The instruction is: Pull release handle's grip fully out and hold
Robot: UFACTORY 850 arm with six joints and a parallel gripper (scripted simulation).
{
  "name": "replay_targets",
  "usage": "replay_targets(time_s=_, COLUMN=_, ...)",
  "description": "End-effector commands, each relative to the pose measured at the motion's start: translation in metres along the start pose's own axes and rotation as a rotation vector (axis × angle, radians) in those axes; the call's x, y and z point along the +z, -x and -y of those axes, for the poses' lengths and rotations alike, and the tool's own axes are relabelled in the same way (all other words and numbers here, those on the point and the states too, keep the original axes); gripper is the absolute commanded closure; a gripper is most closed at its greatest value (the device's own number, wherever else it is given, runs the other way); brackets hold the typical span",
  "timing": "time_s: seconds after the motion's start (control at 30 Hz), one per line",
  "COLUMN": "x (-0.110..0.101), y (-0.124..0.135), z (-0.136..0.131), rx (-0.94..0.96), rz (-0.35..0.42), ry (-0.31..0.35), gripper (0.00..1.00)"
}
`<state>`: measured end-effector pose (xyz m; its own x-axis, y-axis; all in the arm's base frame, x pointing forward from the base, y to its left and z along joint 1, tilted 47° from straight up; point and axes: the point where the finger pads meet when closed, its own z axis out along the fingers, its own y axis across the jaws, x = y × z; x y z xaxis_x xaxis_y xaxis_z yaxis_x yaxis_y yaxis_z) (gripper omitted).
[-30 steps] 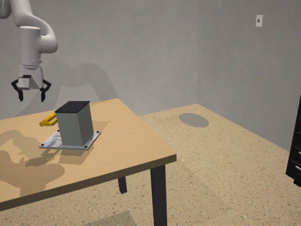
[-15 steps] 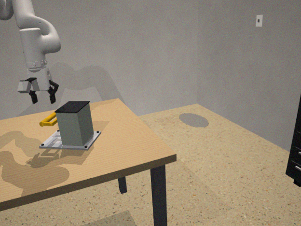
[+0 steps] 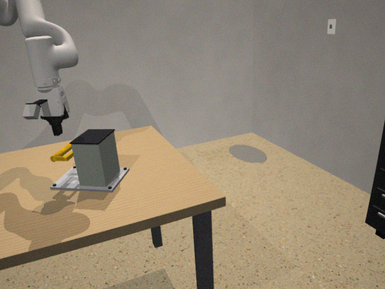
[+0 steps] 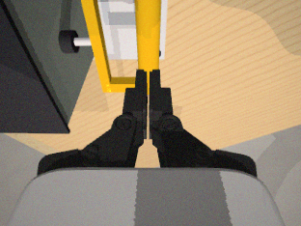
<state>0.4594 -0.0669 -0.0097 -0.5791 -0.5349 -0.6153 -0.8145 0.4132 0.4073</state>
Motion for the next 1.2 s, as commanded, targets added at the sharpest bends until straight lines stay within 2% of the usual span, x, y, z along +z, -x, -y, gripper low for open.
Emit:
replay_targets(time_s=0.0, x=-0.0007, y=0.0002, z=0.0007, rx=0.000, rz=0.000, ry=-0.002, gripper=1.00)
replay_targets(time_s=1.03, x=-0.0007, y=0.0002, z=0.0007, rx=0.000, rz=0.000, ry=-0.002, gripper=1.00)
replay_targets(time_s=1.07, x=-0.0007, y=0.0002, z=0.0007, rx=0.000, rz=0.000, ry=-0.002, gripper=0.50)
replay_targets(time_s=1.17, x=-0.0007, y=0.0002, z=0.0007, rx=0.000, rz=0.000, ry=-0.002, gripper=0.50)
